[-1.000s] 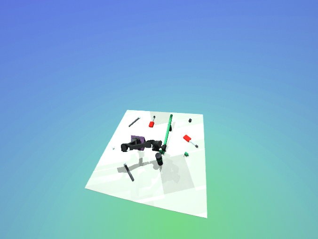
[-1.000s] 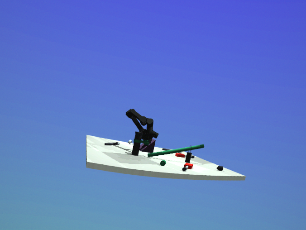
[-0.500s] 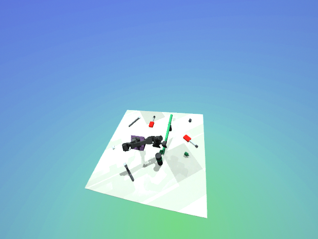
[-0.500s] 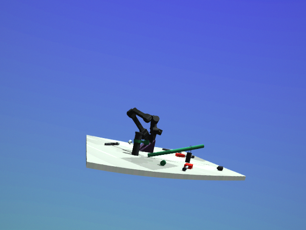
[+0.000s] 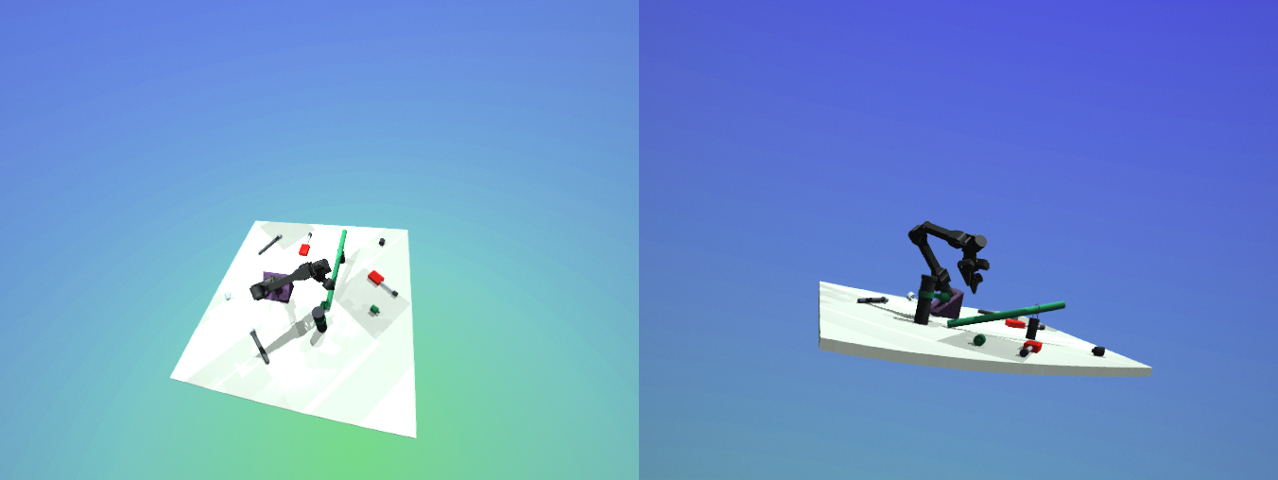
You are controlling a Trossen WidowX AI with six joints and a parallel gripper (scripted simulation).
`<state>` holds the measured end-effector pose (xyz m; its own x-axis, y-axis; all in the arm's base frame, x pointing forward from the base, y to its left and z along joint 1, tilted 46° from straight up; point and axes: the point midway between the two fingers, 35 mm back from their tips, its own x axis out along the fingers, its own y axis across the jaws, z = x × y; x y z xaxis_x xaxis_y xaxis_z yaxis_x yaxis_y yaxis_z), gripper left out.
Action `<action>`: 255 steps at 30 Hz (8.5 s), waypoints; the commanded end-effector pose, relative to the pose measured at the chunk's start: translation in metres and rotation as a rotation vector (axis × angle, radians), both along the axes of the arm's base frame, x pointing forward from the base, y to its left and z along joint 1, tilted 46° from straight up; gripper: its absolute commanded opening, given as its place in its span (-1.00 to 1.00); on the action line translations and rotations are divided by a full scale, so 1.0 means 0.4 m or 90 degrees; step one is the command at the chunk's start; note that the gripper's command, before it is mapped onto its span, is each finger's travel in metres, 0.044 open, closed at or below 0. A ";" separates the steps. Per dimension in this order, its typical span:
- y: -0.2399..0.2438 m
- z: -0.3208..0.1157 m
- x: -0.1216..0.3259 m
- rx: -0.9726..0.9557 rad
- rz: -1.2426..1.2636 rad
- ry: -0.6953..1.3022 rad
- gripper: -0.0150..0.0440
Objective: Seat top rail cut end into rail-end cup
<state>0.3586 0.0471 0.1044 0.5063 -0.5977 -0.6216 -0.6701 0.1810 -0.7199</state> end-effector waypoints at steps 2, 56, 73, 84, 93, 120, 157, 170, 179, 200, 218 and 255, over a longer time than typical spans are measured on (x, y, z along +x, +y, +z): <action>0.178 -0.032 -0.018 0.199 -0.241 -0.216 1.00; 0.063 -0.187 0.007 -0.116 0.028 0.488 1.00; -0.025 -0.273 0.007 -0.117 0.028 0.488 1.00; -0.042 -0.290 0.009 -0.117 0.028 0.488 1.00; -0.069 -0.316 0.010 -0.117 0.028 0.488 1.00; -0.135 -0.378 0.007 -0.118 0.027 0.488 0.91; -0.066 -0.327 0.014 -0.176 -0.010 0.504 -0.49; 0.005 -0.270 0.018 -0.258 -0.042 0.505 -0.49; 0.008 -0.263 0.017 -0.267 -0.047 0.507 -0.49; 0.024 -0.253 0.023 -0.264 -0.047 0.508 -0.49; -0.015 -0.225 0.017 -0.267 -0.049 0.514 -0.49; -0.018 -0.229 0.015 -0.269 -0.055 0.520 -0.49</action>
<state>0.3641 0.0386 0.0113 -0.0531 -0.8691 -0.4917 -0.9952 0.0867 -0.0457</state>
